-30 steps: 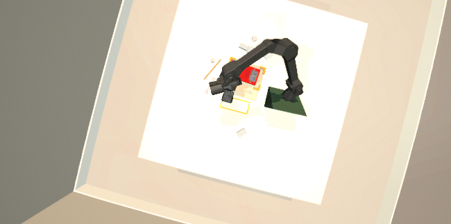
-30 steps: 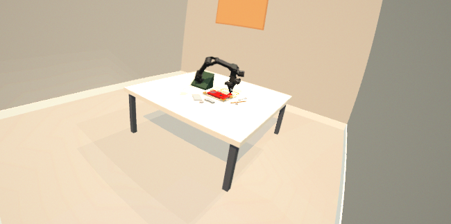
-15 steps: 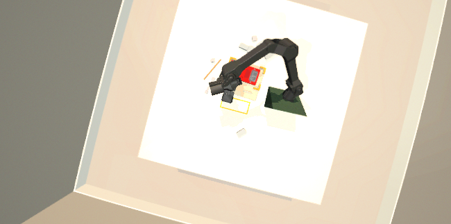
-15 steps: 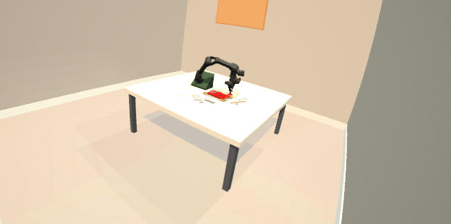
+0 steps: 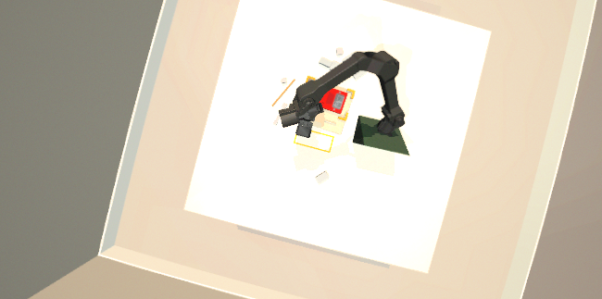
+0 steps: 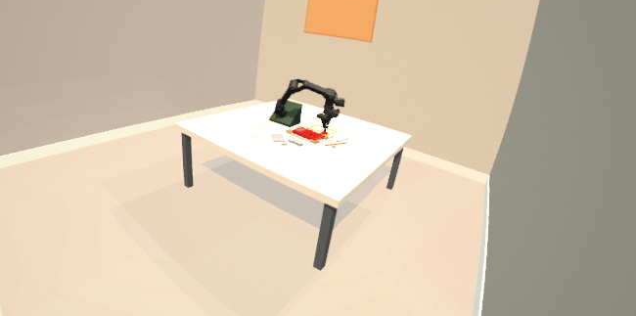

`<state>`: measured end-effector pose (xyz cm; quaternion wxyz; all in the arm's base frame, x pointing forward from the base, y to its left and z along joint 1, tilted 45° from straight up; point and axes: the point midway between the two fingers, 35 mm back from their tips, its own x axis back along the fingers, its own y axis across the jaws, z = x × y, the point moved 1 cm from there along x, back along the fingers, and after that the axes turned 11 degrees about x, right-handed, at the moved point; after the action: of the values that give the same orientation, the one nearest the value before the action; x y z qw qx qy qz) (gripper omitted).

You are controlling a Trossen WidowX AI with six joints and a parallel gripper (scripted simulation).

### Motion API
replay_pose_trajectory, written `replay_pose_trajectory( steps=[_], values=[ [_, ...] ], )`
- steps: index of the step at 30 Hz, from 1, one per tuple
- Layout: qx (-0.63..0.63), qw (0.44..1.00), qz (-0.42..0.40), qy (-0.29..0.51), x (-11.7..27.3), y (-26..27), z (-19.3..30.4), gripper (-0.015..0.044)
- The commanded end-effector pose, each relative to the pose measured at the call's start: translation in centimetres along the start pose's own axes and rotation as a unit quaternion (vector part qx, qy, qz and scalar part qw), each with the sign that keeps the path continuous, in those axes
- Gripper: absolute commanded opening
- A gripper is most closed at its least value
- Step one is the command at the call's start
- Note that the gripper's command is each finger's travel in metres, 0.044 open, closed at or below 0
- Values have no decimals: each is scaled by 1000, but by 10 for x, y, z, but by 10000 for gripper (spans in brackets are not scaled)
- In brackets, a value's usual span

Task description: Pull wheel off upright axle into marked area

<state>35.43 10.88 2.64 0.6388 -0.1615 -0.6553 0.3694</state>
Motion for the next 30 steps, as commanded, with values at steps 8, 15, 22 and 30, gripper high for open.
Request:
replay_pose_trajectory(
  steps=[8,15,22,30],
  values=[
    [-1,1000,-1,-3,6,1,0,0],
    [-1,1000,-1,-3,9,1,0,0],
    [-1,1000,0,-4,11,1,0,0],
    [-1,1000,-1,-4,17,1,0,0]
  ],
)
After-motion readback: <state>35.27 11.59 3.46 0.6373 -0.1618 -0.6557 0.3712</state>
